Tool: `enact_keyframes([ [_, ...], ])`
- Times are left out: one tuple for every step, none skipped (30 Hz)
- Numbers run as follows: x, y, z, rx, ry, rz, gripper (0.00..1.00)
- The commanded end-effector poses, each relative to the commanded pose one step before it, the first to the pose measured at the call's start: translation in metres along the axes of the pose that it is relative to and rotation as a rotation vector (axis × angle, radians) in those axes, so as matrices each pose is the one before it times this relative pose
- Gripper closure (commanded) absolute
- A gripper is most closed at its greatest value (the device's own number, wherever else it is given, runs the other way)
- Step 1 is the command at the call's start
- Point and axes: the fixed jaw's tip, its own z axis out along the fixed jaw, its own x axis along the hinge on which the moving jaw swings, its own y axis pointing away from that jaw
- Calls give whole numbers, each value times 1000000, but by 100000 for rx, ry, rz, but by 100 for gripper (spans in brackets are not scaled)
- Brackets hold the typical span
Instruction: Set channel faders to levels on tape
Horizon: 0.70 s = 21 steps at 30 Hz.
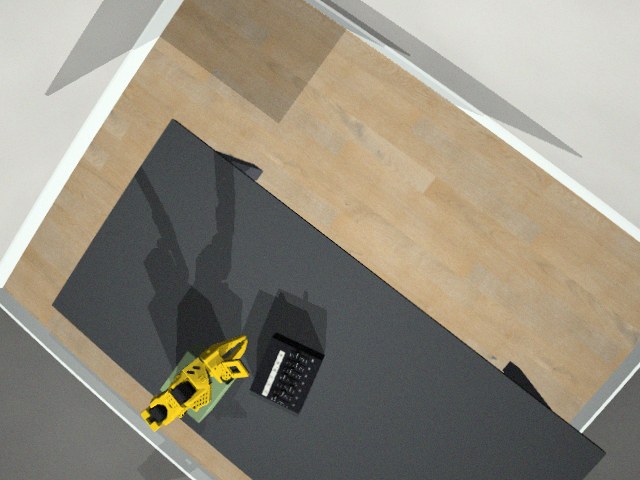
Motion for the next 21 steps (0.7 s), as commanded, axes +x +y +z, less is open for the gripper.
enact_keyframes([
  [8682, -11386, 6777, 4544, 5259, -9428, 100],
  [1492, -1857, 762, 732, 855, -2789, 100],
  [1590, -1868, 782, 724, 904, -2871, 100],
  [1694, -1875, 804, 713, 956, -2951, 100],
  [1796, -1872, 822, 696, 1006, -3029, 100],
  [1903, -1864, 842, 677, 1058, -3105, 100],
  [2008, -1845, 859, 651, 1108, -3178, 100],
  [2116, -1821, 878, 623, 1159, -3248, 100],
  [0, 0, 0, 0, 0, 0, 100],
  [0, 0, 0, 0, 0, 0, 100],
  [2221, -1787, 892, 589, 1207, -3316, 100],
  [2329, -1746, 909, 551, 1255, -3381, 100],
  [2431, -1694, 922, 508, 1300, -3444, 100],
  [2535, -1637, 936, 462, 1345, -3503, 100],
  [2633, -1568, 947, 410, 1385, -3559, 100],
  [2731, -1494, 959, 355, 1424, -3613, 100],
  [2821, -1410, 968, 295, 1458, -3663, 100],
  [2910, -1319, 978, 233, 1491, -3710, 100],
  [2990, -1219, 984, 166, 1517, -3754, 100],
  [3067, -1114, 992, 97, 1541, -3794, 100],
  [3134, -1001, 996, 24, 1559, -3831, 100],
])
